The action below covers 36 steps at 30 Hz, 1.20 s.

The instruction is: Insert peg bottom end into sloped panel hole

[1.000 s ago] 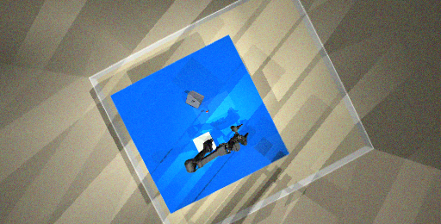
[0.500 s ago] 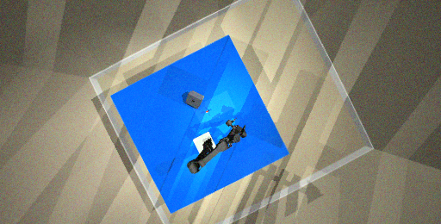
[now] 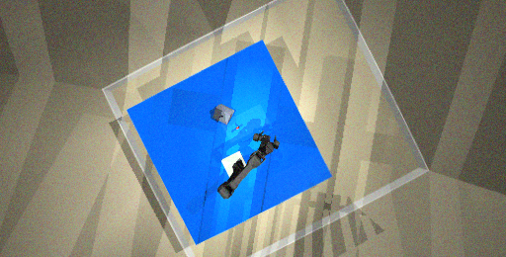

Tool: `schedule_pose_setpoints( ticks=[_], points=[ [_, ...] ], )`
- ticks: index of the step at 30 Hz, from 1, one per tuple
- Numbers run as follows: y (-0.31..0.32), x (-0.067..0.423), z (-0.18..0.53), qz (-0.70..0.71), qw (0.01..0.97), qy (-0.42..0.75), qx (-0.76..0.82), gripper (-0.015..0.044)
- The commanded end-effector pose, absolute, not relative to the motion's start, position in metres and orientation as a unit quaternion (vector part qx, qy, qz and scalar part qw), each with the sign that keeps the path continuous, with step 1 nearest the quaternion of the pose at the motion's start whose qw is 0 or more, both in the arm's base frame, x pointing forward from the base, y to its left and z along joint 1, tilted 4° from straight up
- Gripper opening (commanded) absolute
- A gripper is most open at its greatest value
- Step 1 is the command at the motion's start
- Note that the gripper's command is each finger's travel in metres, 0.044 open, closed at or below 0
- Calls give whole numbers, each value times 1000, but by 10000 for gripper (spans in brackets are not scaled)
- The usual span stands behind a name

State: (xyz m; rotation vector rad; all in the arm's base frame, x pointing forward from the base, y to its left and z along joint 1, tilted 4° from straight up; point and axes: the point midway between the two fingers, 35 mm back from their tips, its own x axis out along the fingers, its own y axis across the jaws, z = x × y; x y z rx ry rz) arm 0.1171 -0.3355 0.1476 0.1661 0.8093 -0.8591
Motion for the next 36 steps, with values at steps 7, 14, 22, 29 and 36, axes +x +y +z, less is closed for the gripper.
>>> schedule_pose_setpoints(
  ticks=[7, 14, 22, 29, 36],
  points=[
    [-319, 155, 140, -288, 837, 466, -5, 440],
    [-304, 179, 136, -200, 834, 510, -65, 440],
    [-283, 204, 132, -93, 820, 549, -135, 440],
    [-263, 223, 129, 3, 797, 571, -197, 440],
    [-241, 240, 127, 101, 766, 581, -256, 440]
  ],
)
